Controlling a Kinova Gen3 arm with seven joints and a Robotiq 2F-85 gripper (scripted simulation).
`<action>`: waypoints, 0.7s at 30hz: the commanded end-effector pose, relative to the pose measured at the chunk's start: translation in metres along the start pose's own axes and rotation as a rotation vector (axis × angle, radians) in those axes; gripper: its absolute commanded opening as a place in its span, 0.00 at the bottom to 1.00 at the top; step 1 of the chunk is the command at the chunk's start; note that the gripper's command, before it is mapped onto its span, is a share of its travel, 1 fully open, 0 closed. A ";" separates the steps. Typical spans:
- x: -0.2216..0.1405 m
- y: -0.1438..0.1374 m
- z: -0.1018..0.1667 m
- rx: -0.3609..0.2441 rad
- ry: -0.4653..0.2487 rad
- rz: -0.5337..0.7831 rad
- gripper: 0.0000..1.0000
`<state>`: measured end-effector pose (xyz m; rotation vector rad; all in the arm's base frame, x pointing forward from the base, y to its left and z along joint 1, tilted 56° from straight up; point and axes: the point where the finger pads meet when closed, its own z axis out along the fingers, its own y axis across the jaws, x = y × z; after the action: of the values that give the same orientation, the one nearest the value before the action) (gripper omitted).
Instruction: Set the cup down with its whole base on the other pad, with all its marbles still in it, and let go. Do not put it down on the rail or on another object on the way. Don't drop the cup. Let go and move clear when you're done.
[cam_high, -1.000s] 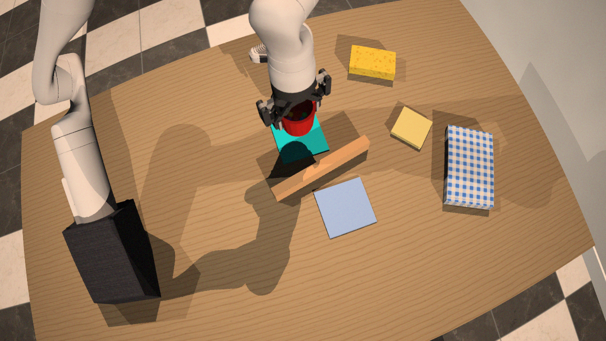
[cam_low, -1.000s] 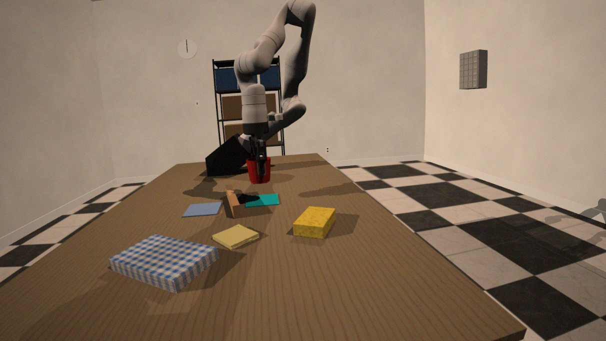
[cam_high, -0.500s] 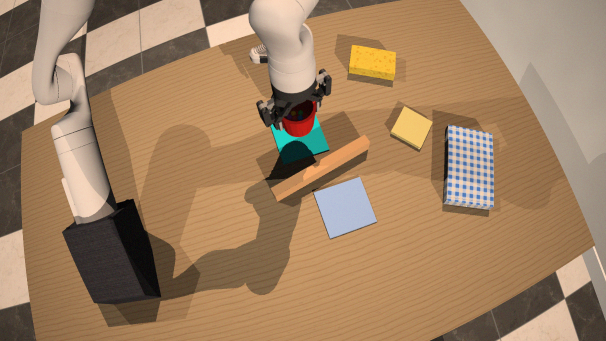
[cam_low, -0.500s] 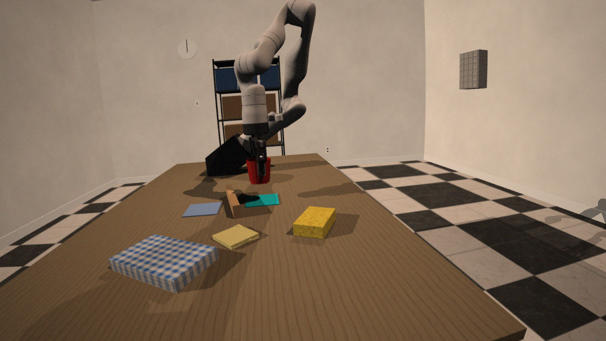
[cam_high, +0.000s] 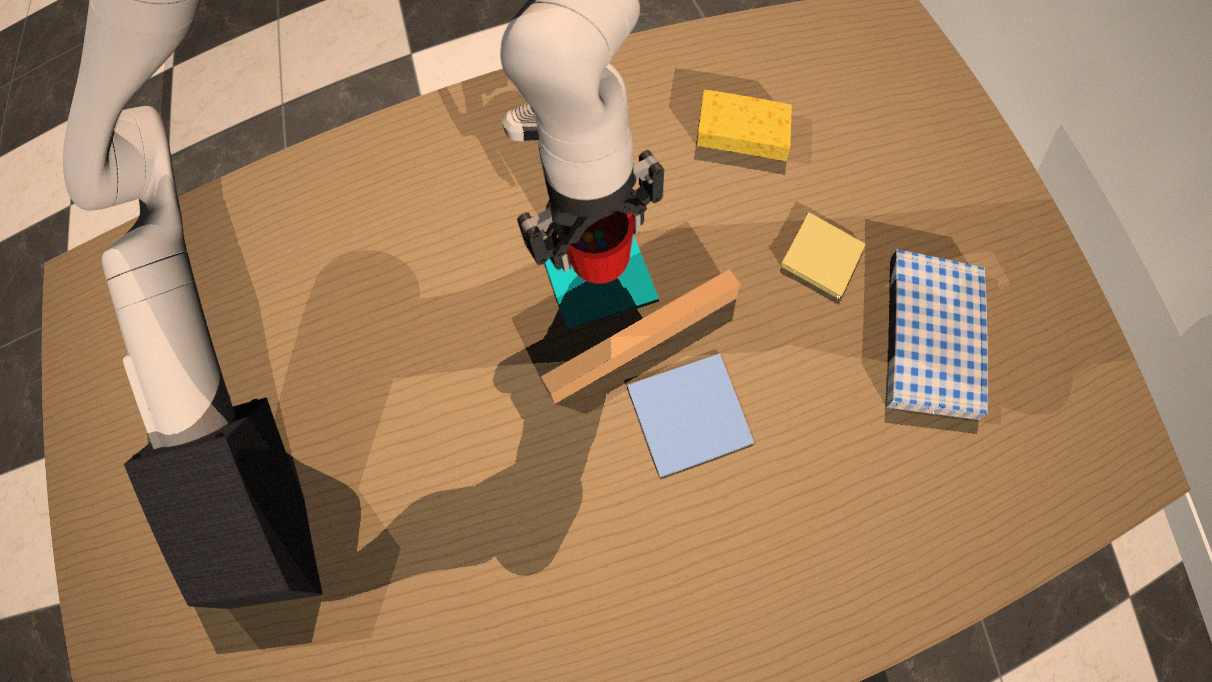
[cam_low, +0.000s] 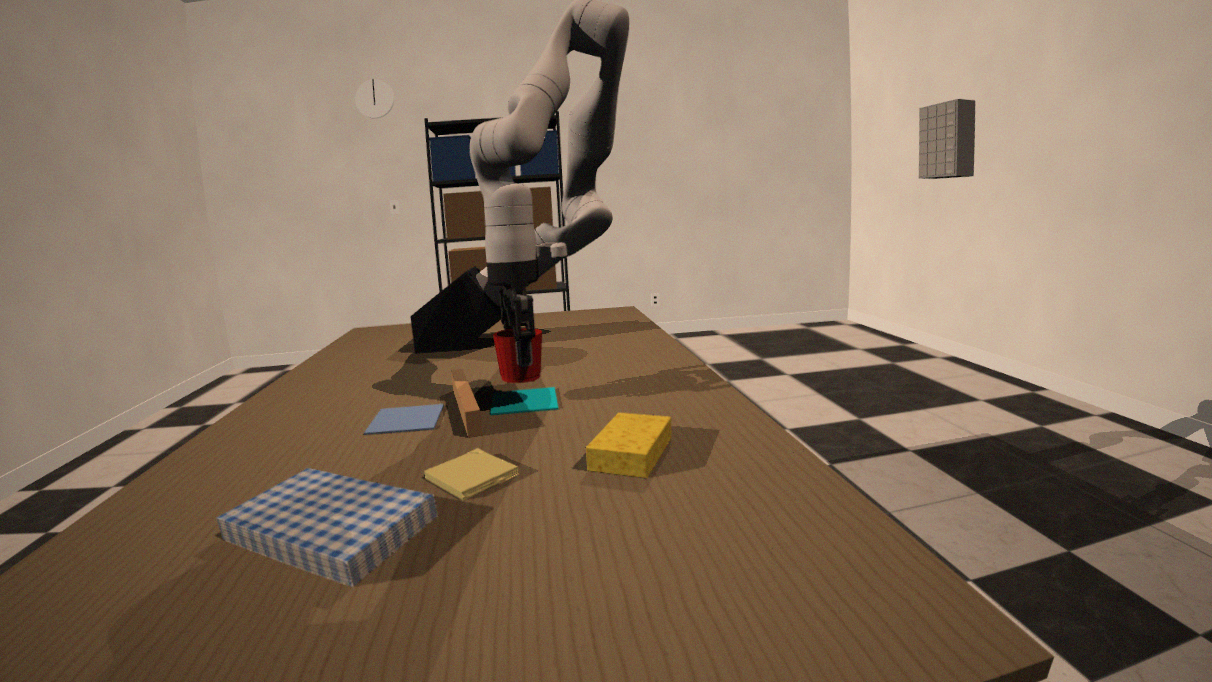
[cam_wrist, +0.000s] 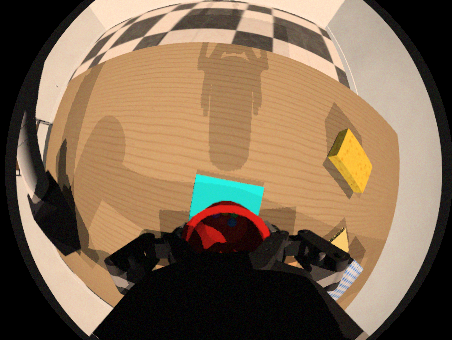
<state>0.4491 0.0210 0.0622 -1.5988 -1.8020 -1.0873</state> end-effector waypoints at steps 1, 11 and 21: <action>0.001 -0.002 0.009 0.006 0.006 0.001 0.82; 0.002 -0.002 0.022 0.006 0.006 0.001 0.82; 0.002 -0.002 0.025 0.006 0.006 0.001 0.82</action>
<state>0.4500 0.0429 0.0492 -1.5894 -1.7990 -1.0834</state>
